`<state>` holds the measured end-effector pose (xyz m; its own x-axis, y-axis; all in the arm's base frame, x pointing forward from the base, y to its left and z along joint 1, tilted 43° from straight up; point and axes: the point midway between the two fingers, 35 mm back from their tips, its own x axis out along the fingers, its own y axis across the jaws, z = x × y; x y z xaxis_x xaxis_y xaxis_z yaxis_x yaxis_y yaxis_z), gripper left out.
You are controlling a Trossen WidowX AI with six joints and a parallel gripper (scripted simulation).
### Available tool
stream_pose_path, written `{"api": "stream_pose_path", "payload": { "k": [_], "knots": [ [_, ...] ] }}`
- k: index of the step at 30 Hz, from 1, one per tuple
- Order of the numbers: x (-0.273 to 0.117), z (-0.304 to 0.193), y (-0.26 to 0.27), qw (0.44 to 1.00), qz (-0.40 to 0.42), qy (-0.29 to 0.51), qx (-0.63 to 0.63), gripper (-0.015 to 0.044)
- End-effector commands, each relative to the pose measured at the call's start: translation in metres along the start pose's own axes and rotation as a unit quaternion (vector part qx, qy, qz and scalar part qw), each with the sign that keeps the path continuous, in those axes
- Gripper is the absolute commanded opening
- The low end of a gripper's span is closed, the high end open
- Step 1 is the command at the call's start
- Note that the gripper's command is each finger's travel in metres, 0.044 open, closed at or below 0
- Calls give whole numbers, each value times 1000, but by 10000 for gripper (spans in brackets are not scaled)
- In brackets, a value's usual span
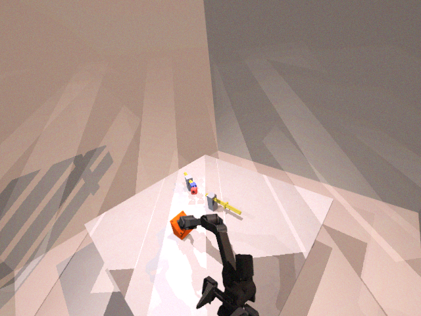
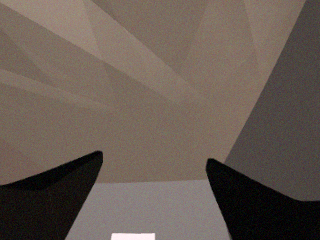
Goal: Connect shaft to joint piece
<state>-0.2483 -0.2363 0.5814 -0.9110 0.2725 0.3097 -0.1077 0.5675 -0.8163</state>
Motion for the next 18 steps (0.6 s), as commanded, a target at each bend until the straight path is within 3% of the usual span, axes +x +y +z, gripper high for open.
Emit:
{"api": "stream_pose_path", "payload": {
  "k": [1,7,18],
  "knots": [
    [0,0,0,1000,0,0,0,426],
    [-10,8,-7,999,-16,-16,-23,440],
    [-71,47,-42,980,-111,-93,-138,440]
  ]
}}
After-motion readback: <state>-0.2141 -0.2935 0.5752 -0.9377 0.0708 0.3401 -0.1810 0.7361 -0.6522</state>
